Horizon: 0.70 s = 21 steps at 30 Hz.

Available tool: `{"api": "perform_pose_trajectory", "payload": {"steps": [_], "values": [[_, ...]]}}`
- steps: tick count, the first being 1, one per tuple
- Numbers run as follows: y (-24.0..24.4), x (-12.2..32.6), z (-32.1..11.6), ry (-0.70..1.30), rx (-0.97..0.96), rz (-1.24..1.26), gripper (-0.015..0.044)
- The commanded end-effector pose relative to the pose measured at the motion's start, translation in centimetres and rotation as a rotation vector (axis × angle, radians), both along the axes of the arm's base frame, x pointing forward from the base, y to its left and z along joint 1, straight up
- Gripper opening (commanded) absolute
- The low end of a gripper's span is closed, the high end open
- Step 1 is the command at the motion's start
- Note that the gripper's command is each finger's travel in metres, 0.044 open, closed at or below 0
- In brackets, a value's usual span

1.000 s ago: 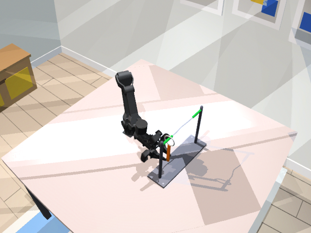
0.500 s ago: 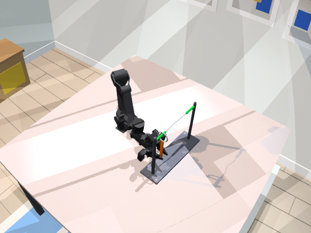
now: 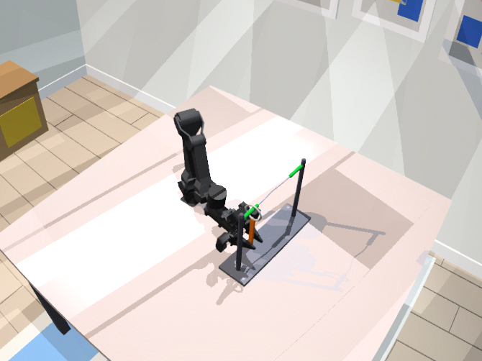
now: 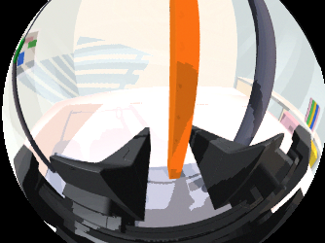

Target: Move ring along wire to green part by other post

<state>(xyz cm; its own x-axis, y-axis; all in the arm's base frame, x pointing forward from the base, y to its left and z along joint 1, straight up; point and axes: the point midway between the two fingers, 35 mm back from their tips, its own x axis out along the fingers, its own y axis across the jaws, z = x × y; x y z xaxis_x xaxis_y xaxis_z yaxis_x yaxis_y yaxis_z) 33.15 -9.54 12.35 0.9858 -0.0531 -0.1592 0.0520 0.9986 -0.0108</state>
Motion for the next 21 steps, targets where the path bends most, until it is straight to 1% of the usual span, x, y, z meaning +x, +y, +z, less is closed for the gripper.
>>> {"api": "perform_pose_trajectory", "payload": {"steps": [1, 3, 15, 21], "values": [[-0.06, 0.04, 0.08, -0.004, 0.003, -0.004, 0.0160], [-0.06, 0.04, 0.08, -0.004, 0.003, -0.004, 0.0160], [0.00, 0.00, 0.00, 0.000, 0.000, 0.000, -0.0150], [0.00, 0.00, 0.00, 0.000, 0.000, 0.000, -0.0150]]}}
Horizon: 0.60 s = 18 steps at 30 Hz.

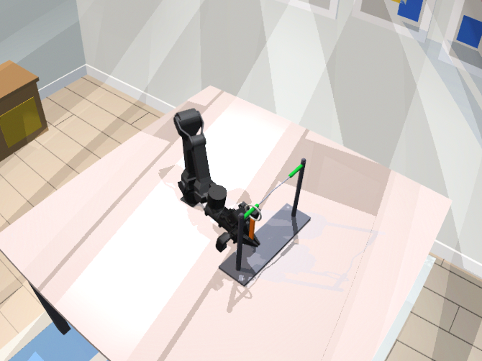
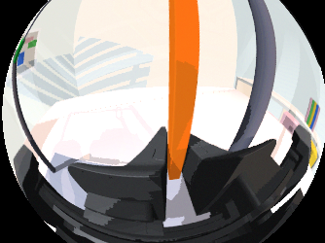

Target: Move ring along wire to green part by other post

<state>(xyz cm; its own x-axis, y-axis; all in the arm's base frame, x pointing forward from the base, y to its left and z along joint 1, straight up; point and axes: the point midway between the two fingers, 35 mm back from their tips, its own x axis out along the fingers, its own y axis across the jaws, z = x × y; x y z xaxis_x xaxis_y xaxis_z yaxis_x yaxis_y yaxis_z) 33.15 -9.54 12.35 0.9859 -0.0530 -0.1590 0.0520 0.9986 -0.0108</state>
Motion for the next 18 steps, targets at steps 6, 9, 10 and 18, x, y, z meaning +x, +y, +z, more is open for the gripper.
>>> {"api": "perform_pose_trajectory", "payload": {"steps": [6, 9, 10, 18], "values": [[0.0, 0.0, 0.1, 0.000, 0.000, 0.000, -0.0150], [-0.1, 0.0, 0.5, -0.001, 0.000, -0.001, -0.0150], [-0.1, 0.0, 0.6, -0.001, 0.000, -0.002, -0.0150], [-0.2, 0.0, 1.9, -0.003, 0.000, -0.006, -0.0150]]}}
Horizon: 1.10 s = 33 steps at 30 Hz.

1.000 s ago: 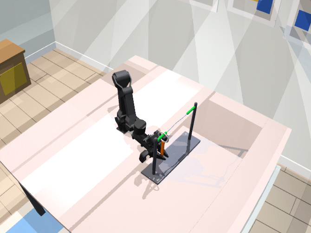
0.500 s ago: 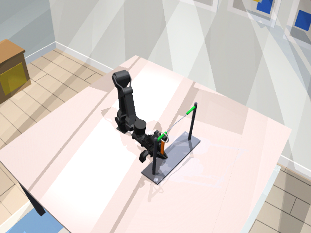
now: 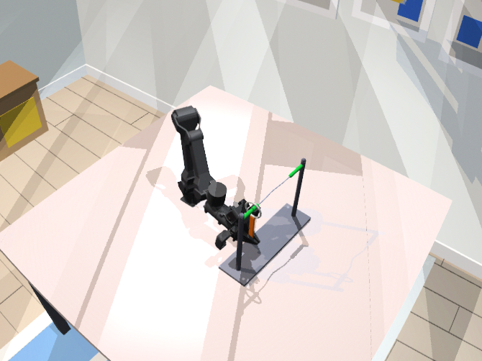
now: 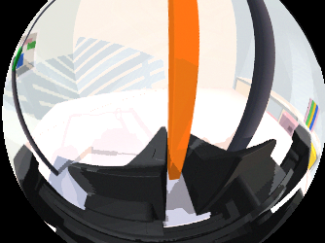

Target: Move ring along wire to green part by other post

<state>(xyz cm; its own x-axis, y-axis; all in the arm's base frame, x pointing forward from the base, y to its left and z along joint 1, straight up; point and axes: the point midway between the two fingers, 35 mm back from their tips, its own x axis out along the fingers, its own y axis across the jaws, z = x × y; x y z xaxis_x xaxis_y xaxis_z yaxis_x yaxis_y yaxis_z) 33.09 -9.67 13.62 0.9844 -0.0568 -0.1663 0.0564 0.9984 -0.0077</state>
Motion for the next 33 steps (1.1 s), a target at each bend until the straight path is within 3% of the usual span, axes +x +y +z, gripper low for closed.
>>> {"api": "perform_pose_trajectory", "payload": {"steps": [1, 33], "values": [[-0.07, 0.07, 0.59, -0.010, -0.004, -0.001, -0.0150], [0.58, 0.12, 0.60, -0.007, -0.002, -0.001, -0.0150]]}}
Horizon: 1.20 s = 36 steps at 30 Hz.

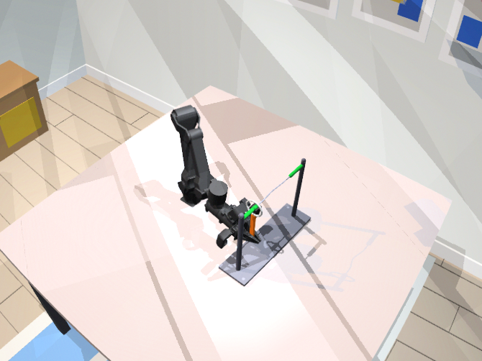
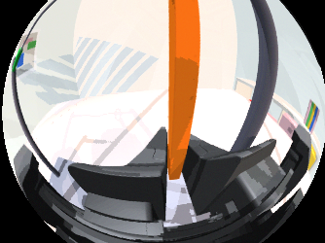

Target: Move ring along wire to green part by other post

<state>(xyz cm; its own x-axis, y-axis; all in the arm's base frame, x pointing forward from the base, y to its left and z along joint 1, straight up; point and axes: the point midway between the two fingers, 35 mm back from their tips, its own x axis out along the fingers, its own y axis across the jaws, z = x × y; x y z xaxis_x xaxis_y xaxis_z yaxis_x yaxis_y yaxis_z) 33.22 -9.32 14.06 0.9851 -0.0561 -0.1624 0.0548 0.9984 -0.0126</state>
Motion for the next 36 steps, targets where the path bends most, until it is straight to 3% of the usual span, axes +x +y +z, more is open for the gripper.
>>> {"api": "perform_pose_trajectory", "payload": {"steps": [1, 36], "values": [[0.3, 0.0, 0.2, -0.003, 0.003, -0.003, -0.0150], [3.4, -1.9, 0.4, 0.179, -0.015, 0.023, -0.0150]]}}
